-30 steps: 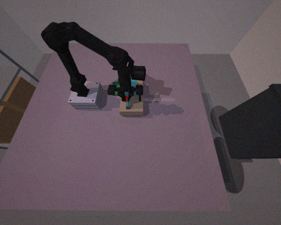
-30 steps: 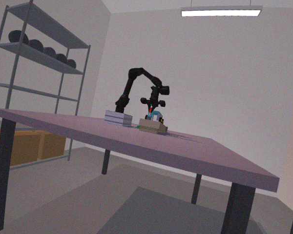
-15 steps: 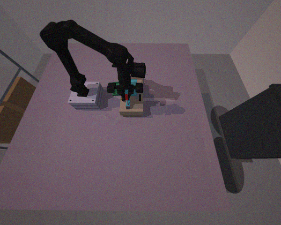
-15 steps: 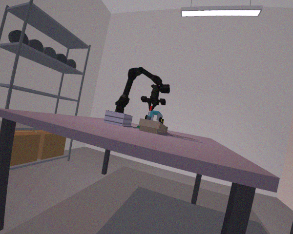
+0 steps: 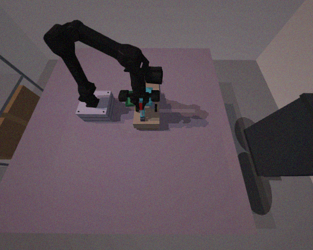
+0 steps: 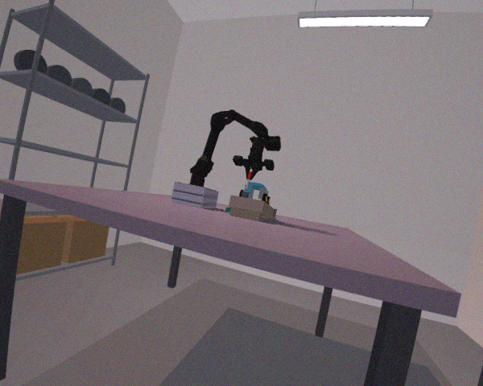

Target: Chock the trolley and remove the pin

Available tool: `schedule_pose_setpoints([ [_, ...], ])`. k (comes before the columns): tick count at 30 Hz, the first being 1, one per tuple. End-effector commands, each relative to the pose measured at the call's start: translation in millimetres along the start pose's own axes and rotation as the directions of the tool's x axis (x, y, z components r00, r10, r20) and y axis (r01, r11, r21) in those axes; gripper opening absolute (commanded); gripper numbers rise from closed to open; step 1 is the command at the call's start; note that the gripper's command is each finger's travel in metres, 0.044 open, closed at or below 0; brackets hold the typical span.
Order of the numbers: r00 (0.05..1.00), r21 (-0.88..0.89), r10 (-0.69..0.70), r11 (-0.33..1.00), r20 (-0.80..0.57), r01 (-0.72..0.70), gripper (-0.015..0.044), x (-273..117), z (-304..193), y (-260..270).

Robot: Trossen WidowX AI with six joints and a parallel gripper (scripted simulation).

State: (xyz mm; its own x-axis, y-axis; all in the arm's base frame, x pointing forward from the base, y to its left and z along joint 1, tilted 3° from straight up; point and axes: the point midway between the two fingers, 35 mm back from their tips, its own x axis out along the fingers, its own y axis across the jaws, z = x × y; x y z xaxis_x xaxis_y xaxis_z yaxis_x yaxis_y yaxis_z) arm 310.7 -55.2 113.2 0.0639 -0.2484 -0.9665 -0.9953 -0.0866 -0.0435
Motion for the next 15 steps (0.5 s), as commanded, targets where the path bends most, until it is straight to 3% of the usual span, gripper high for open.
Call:
schedule_pose_setpoints([
  [1,1.0,0.001,0.0,1.0,-0.004,0.0,0.0,-2.7,-2.6,-0.3],
  [15,1.0,0.001,0.0,1.0,-0.007,0.0,0.0,0.7,-31.8,-0.4],
])
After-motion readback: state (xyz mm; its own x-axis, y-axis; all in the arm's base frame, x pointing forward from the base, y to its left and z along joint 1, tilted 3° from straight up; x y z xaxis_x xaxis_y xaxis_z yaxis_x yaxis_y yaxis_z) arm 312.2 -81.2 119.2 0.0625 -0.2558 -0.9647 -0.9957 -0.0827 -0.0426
